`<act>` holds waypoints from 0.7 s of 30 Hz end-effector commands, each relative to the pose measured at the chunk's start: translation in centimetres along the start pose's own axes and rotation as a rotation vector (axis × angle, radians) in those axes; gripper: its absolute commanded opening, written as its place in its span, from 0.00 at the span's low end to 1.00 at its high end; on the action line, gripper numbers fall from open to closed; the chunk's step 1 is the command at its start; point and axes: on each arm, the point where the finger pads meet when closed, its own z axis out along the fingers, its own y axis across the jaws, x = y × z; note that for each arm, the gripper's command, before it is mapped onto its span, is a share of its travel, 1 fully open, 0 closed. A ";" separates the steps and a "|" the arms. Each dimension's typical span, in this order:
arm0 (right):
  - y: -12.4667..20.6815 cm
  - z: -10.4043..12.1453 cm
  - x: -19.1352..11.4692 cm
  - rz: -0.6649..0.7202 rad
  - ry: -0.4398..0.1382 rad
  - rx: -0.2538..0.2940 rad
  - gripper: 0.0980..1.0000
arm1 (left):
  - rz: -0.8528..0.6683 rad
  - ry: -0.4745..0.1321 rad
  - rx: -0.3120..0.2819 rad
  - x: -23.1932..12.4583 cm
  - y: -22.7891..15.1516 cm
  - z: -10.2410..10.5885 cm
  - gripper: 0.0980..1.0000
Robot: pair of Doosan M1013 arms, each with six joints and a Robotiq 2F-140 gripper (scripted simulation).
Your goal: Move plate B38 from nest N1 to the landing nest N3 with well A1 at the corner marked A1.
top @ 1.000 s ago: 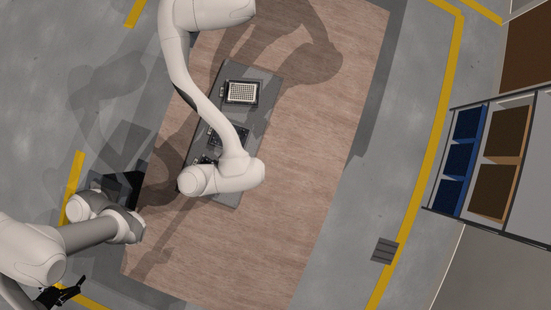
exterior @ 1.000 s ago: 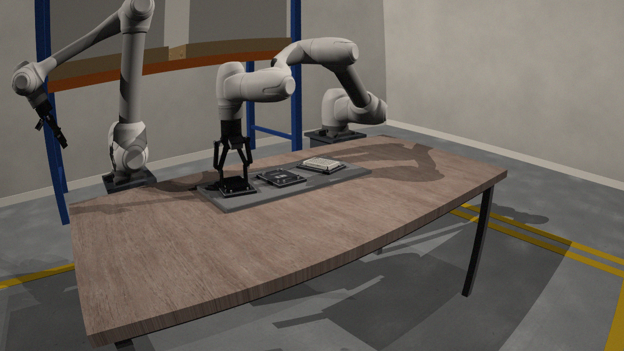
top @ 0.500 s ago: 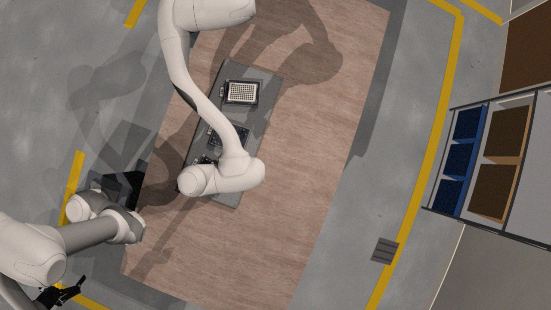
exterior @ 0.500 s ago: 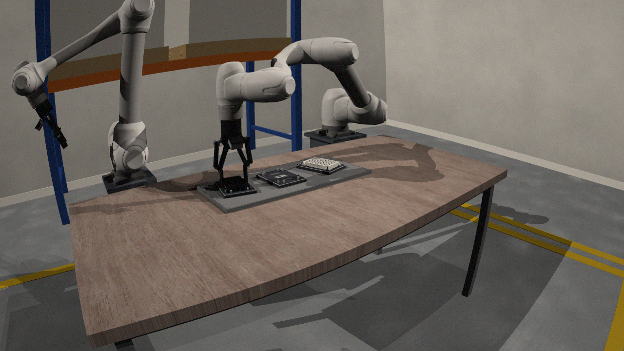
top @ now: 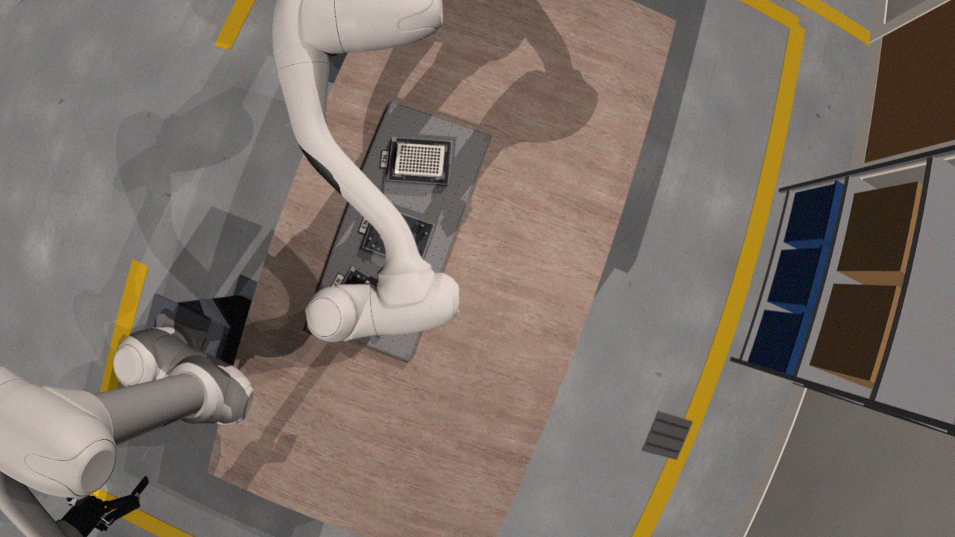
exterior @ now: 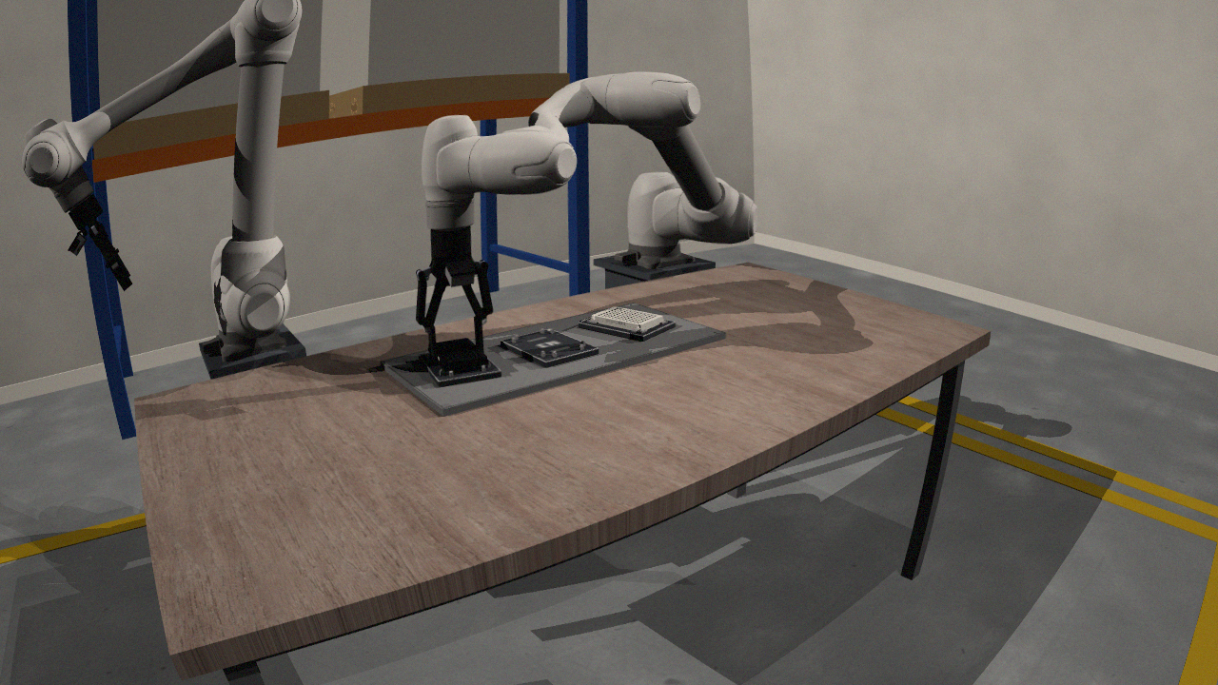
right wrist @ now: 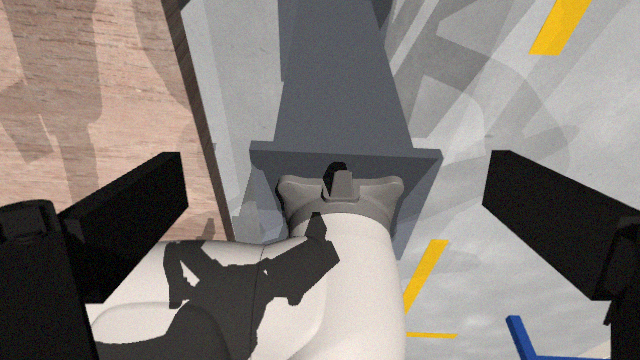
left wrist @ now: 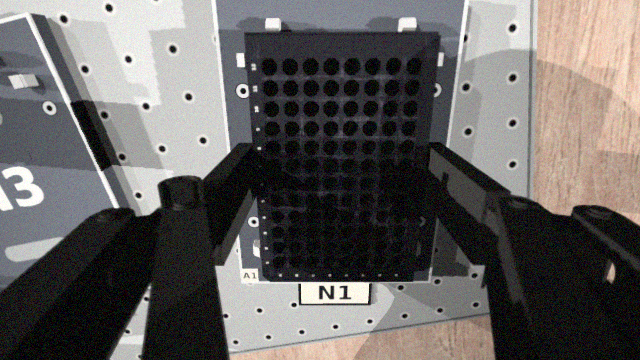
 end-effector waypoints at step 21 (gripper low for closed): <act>0.0 -0.1 0.0 0.000 0.001 0.000 1.00 | 0.000 0.002 -0.002 0.0 0.0 -4.0 0.57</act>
